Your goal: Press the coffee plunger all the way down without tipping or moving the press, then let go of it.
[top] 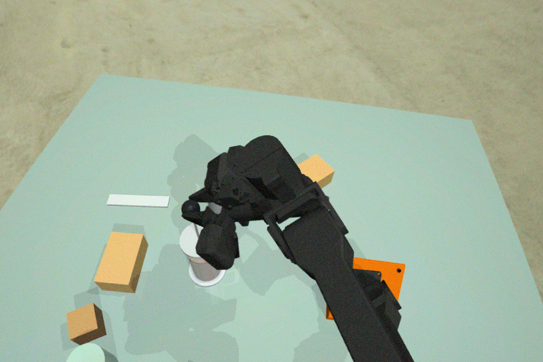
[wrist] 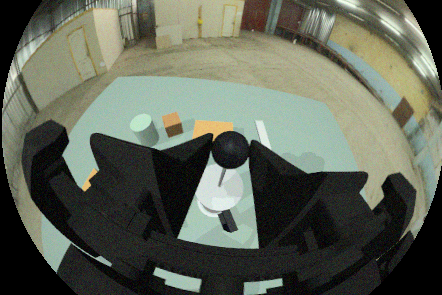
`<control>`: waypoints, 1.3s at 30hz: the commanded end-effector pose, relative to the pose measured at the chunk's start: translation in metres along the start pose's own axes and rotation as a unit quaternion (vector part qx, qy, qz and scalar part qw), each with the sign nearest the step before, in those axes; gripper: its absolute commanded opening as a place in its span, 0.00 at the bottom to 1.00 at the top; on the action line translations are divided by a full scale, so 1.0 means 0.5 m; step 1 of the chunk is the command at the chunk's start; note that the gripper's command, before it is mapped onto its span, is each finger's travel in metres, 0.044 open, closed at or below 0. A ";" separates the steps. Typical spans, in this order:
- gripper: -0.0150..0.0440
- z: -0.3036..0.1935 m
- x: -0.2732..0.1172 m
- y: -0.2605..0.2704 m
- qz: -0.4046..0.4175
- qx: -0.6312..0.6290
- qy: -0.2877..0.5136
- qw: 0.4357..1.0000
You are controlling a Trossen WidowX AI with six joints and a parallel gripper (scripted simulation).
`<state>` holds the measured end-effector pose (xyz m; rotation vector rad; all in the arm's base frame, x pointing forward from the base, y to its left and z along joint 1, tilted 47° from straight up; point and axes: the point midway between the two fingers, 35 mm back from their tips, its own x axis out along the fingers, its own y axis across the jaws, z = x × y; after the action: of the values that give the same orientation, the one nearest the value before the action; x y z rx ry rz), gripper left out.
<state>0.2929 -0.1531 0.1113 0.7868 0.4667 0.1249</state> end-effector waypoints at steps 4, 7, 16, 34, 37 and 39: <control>0.46 -0.048 0.026 -0.006 -0.003 0.009 0.016 1.000; 0.46 -0.056 0.032 -0.006 -0.003 0.009 0.016 1.000; 0.46 -0.081 0.049 -0.006 -0.003 0.010 0.016 1.000; 0.46 -0.123 0.085 0.000 0.000 0.011 0.012 1.000; 0.46 -0.122 0.090 0.000 0.000 0.011 0.012 1.000; 0.46 -0.121 0.092 0.000 0.000 0.011 0.012 1.000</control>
<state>0.3084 -0.1159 0.0719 0.7681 0.4449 0.1113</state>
